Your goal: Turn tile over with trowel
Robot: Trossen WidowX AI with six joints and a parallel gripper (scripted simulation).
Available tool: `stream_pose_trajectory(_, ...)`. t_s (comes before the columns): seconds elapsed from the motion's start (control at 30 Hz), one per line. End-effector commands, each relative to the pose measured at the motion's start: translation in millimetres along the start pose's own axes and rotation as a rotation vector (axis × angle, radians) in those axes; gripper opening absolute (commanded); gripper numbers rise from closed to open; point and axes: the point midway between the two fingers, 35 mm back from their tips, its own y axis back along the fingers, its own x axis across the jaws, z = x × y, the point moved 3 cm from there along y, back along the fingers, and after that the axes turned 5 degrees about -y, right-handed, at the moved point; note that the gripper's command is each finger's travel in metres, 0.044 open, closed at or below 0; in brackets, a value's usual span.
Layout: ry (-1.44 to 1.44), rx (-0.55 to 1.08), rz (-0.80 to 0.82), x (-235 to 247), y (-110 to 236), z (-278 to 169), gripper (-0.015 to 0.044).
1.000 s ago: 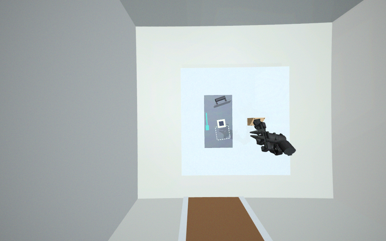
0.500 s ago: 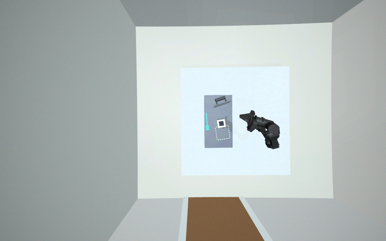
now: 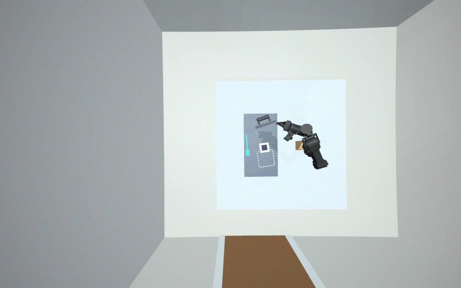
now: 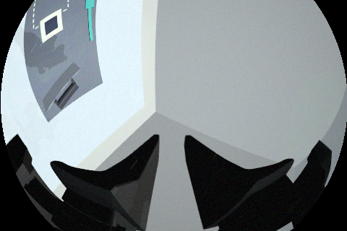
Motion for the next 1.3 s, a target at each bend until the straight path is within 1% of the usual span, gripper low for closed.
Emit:
stream_pose_trajectory(0.0,-0.122,0.022,0.102,27.0,-27.3,-19.6,0.01)
stream_pose_trajectory(0.33,-0.361,0.081,0.328,91.3,-78.1,-51.2,0.01)
stream_pose_trajectory(0.63,-0.559,0.157,0.541,156.3,-112.5,-71.5,0.01)
stream_pose_trajectory(0.97,-0.758,0.268,0.784,232.4,-136.6,-85.6,0.01)
stream_pose_trajectory(1.27,-0.911,0.388,1.004,299.2,-145.4,-91.4,0.01)
